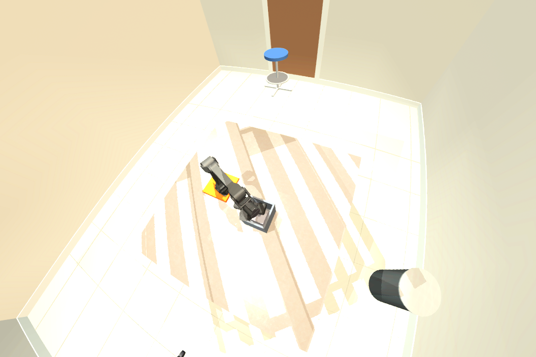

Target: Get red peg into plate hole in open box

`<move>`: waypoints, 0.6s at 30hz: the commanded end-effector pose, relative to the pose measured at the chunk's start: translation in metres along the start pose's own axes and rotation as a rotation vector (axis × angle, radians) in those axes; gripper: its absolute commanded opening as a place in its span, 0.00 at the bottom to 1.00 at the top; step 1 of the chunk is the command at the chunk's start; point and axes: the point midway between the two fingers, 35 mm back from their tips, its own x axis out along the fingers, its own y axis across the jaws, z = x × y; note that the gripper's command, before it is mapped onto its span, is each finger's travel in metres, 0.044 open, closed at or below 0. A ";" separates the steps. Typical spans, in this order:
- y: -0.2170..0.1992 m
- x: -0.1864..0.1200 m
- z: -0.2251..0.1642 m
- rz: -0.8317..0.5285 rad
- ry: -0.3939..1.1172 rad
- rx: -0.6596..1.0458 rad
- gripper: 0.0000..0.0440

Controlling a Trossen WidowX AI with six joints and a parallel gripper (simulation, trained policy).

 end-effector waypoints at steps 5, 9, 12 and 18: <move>0.004 0.021 0.001 -0.003 0.046 -0.029 0.00; 0.007 0.031 0.002 -0.004 0.058 -0.050 0.00; 0.008 0.039 0.003 -0.008 0.065 -0.067 0.00; 0.006 0.055 0.004 -0.025 0.075 -0.096 0.00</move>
